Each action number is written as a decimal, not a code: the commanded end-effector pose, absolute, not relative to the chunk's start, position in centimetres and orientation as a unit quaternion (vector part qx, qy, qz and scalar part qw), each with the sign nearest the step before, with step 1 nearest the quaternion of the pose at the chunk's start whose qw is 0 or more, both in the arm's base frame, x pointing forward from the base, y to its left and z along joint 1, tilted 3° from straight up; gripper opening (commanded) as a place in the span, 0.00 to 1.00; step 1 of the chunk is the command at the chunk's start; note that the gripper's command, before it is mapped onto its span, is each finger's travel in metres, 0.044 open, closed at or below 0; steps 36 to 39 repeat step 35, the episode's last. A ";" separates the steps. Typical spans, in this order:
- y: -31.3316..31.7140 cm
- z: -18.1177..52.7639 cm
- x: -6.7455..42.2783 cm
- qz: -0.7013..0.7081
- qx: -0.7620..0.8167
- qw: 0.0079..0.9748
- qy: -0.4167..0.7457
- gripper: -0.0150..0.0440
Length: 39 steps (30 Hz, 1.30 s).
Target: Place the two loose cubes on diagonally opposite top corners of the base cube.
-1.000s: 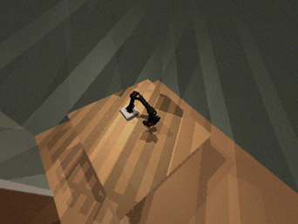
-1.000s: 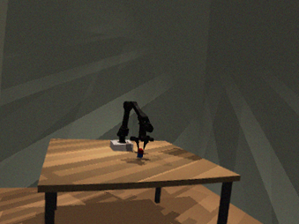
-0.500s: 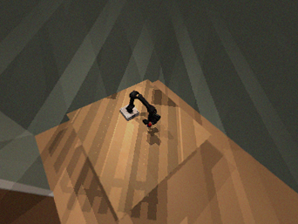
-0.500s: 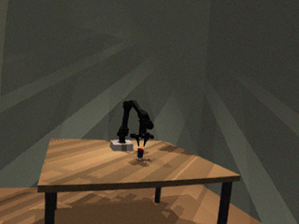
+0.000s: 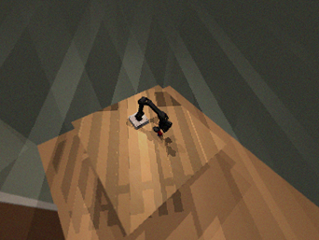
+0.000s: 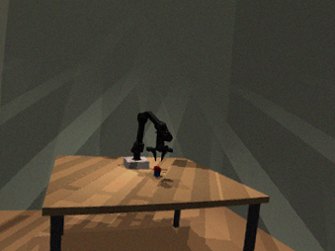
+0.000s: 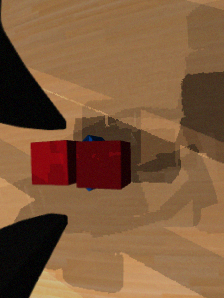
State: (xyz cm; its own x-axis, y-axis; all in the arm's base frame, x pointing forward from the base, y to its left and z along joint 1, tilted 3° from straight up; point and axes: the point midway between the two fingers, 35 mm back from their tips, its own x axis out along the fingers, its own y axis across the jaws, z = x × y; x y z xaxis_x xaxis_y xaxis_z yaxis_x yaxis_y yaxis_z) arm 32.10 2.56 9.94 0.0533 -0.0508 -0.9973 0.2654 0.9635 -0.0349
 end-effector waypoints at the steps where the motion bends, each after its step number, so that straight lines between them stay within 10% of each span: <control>1: 2.6 10.4 32.2 -0.110 0.081 0.723 0.677 0.60; 11: 2.6 11.0 32.1 -0.109 0.079 0.722 0.679 0.93; 23: 15.3 10.2 27.6 -0.104 0.083 0.718 0.683 0.93; 39: 15.5 10.2 27.5 -0.105 0.083 0.718 0.683 0.93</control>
